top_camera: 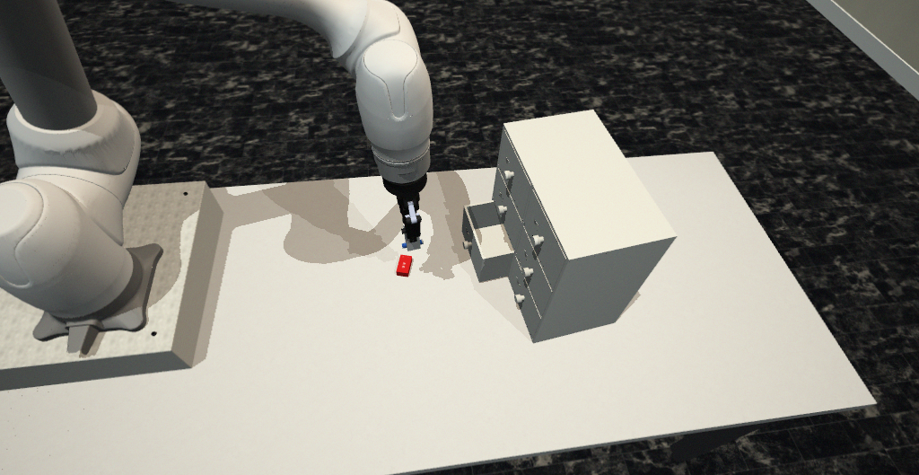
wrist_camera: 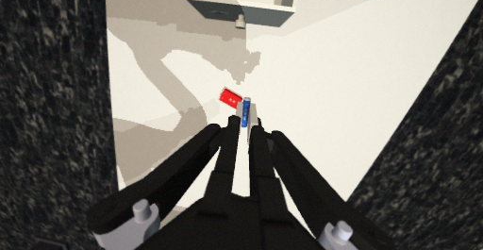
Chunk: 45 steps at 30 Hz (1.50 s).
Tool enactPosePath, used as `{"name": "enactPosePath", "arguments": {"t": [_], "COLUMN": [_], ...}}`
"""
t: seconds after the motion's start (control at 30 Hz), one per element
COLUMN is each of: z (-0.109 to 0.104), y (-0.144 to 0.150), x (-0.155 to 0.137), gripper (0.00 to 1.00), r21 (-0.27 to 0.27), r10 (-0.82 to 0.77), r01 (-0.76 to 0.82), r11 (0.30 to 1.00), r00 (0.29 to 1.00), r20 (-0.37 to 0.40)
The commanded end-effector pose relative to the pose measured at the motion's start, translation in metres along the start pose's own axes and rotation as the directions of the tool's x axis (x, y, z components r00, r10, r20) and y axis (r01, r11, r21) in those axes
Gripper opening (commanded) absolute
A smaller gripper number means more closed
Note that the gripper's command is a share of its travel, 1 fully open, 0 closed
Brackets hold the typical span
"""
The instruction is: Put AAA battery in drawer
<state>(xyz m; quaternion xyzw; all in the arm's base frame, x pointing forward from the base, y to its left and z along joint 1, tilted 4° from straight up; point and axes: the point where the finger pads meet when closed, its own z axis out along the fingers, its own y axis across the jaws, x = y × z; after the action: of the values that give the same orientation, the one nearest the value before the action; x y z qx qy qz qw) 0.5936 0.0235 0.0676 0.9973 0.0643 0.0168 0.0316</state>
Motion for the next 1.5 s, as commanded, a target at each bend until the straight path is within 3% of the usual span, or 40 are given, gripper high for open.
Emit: {"name": "enactPosePath", "arguments": {"t": [0.0,0.33,0.73,0.8,1.07,1.47], "z": [0.000,0.002,0.005,0.005,0.007,0.008], "y": [0.000,0.000,0.000,0.000,0.000,-0.001], "x": [-0.001,-0.003,-0.008,-0.008,-0.011,-0.013], "gripper": [0.03,0.03,0.03,0.03,0.03,0.03], "r21": [0.000,0.000,0.000,0.000,0.001,0.003], "r10": [0.000,0.000,0.000,0.000,0.000,0.000], "r01": [0.000,0.000,0.000,0.000,0.001,0.002], "r11": [1.000,1.000,1.000,1.000,1.000,1.000], "r00": [1.000,0.993,0.944,0.944,0.878,0.848], "r20": [-0.025,-0.114,-0.329,-0.329,-0.478,-0.529]}}
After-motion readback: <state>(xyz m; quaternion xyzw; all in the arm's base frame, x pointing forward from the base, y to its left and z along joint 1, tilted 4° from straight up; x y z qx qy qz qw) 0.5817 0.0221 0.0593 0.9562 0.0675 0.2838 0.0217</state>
